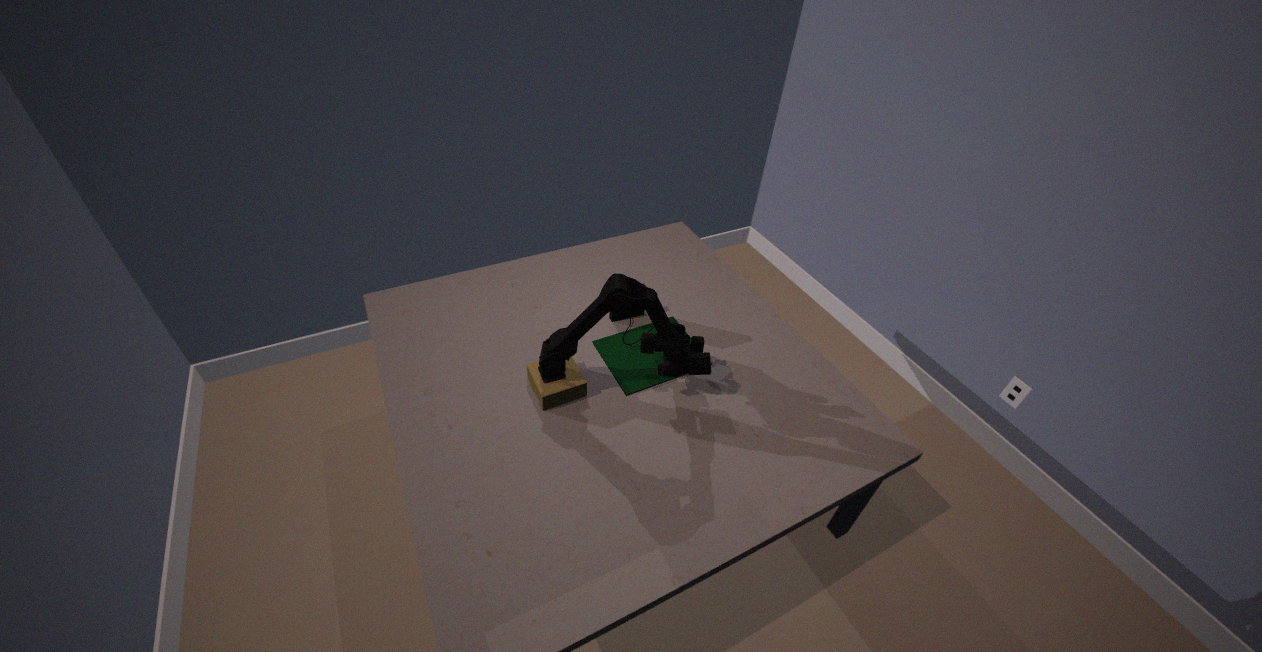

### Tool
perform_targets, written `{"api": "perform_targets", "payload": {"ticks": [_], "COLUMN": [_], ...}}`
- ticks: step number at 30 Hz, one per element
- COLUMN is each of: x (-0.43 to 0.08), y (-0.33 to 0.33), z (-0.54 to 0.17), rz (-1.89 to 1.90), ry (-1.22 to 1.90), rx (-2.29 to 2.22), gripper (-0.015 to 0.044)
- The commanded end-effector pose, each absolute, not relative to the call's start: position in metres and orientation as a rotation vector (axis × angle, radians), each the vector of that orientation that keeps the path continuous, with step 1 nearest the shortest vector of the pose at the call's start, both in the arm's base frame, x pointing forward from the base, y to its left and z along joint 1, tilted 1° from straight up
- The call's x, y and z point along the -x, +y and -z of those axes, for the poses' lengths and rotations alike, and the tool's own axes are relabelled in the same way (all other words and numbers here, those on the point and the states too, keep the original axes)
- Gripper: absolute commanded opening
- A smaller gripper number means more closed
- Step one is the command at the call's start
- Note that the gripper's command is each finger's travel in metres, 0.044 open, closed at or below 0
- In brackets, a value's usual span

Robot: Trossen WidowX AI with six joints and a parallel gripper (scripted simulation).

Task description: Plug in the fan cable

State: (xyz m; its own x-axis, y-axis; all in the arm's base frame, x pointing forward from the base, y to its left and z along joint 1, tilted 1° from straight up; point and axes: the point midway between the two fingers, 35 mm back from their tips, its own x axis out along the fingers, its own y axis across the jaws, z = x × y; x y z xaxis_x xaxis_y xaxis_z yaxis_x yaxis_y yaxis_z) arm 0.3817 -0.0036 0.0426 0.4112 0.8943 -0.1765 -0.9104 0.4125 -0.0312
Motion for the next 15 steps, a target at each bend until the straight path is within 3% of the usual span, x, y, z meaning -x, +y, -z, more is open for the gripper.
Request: {"api": "perform_targets", "payload": {"ticks": [1,15], "x": [-0.3828,-0.3814], "y": [-0.0039,-0.0034], "z": [-0.0467,-0.0487], "rz": [-1.139,-1.140], "ry": [0.141,0.142], "rx": [0.137,0.131], "gripper": [0.0000,0.0000]}}
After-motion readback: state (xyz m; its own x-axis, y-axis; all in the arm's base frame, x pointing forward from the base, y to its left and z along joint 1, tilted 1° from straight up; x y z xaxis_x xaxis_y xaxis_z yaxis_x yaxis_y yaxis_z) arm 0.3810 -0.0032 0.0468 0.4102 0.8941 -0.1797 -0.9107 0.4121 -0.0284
